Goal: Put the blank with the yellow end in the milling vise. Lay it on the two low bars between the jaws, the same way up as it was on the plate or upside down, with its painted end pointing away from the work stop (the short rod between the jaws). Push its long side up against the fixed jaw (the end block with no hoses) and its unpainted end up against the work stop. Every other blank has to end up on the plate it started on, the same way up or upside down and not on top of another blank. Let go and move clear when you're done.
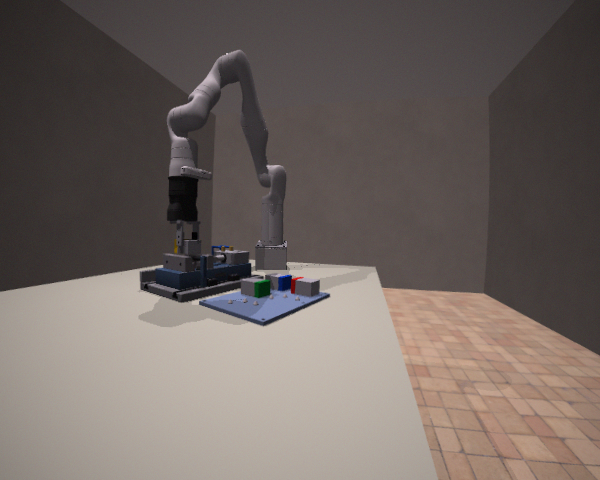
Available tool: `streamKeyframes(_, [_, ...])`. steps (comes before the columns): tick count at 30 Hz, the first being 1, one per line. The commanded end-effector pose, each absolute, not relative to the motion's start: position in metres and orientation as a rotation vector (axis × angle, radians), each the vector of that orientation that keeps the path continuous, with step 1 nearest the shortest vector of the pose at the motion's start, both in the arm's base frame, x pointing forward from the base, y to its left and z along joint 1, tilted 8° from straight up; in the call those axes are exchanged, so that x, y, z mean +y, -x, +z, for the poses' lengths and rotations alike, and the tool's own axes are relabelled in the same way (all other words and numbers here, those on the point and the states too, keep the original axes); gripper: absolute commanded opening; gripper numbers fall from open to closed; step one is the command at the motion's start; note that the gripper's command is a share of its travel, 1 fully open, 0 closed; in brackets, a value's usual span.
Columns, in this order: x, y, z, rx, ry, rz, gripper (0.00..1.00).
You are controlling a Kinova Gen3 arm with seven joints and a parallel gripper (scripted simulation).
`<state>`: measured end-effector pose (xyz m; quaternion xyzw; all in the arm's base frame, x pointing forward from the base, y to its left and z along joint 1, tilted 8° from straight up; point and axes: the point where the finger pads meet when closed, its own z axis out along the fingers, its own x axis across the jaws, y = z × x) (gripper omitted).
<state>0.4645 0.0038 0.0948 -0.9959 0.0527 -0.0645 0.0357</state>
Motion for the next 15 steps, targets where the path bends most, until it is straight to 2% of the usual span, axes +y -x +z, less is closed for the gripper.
streamKeyframes(1, [0.0037, -0.4651, 0.0953, 0.167, 3.059, -0.201, 0.00])
streamKeyframes(15, [0.0037, -0.4650, 0.0956, 0.163, 3.059, -0.201, 0.00])
